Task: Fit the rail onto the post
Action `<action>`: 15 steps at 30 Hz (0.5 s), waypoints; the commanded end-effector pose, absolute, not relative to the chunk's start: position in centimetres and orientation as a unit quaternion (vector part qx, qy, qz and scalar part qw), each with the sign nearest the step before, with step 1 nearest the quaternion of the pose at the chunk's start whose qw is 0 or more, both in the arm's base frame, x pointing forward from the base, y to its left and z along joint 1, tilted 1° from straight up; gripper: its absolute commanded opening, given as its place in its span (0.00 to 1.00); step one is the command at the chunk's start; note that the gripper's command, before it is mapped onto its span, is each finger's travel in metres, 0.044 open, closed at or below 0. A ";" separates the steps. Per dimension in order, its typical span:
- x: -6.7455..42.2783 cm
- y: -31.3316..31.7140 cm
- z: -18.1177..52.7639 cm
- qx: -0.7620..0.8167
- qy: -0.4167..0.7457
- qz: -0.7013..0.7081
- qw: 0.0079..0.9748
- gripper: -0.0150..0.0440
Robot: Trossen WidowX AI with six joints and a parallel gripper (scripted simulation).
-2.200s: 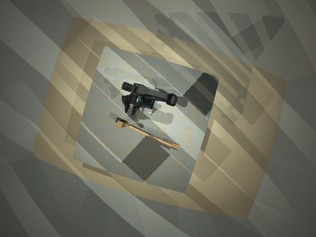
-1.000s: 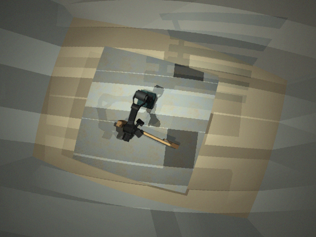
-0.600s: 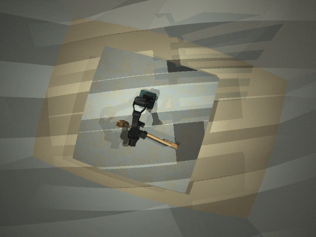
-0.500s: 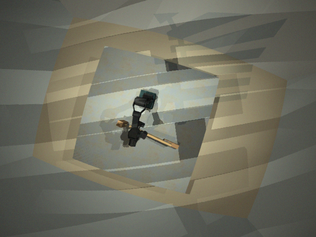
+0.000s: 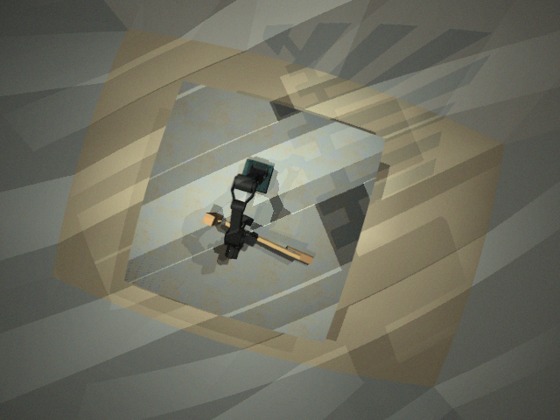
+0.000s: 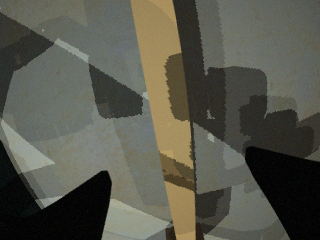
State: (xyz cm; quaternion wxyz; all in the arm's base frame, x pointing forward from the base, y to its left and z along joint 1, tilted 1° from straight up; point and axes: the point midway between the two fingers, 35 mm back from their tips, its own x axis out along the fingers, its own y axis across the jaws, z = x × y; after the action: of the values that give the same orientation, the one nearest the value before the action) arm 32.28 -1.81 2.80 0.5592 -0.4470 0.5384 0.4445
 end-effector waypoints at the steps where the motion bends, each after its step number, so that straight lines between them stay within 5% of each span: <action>1: 32.3 -1.9 2.1 -0.450 0.538 0.445 0.556 1.00; 15: 32.3 -1.8 -0.1 -0.451 0.538 0.445 0.556 1.00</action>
State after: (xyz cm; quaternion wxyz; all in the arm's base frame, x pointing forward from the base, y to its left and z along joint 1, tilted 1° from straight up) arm 32.36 -1.77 0.40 0.5591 -0.4475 0.5380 0.4447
